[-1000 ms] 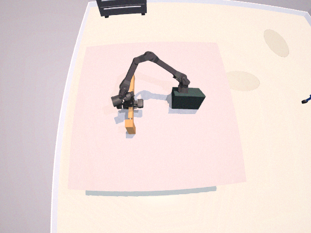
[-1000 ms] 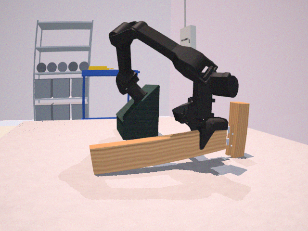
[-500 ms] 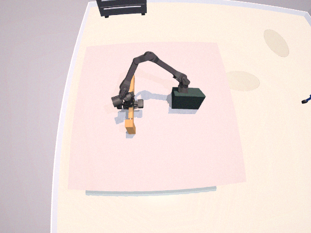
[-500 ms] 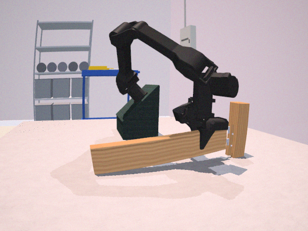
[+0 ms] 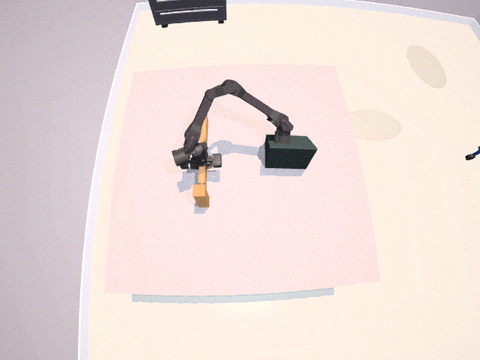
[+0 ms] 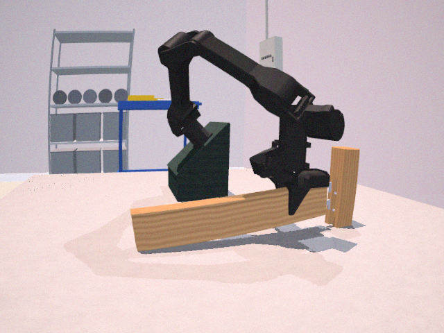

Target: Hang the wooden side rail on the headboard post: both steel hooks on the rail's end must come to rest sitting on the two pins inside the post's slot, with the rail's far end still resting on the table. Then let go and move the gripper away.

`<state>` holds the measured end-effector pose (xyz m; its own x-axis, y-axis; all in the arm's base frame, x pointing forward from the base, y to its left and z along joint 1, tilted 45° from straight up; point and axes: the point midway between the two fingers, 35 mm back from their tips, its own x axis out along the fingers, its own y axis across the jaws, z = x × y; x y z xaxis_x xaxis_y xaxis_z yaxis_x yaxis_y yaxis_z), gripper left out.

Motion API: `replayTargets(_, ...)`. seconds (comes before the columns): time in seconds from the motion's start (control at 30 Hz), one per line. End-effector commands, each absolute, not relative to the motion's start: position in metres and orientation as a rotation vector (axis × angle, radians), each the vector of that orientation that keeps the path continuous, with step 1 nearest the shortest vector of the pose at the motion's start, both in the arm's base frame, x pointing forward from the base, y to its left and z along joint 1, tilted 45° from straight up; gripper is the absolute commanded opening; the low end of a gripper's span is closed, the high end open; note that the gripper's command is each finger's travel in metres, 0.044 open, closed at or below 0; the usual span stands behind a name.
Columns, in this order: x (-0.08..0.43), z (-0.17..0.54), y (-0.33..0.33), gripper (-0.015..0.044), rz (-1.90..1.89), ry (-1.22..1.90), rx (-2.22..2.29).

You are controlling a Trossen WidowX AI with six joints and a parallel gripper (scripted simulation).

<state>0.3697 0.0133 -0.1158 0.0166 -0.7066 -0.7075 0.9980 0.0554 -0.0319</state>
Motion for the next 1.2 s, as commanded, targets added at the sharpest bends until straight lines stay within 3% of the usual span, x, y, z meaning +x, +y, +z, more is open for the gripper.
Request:
replayTargets(0.0, 0.3718, -0.1147, 0.0200, 0.0000, -1.429, 0.650, 0.577)
replayTargets(1.17, 0.3727, -0.1174, 0.0222, 0.0000, -1.429, 0.650, 0.577)
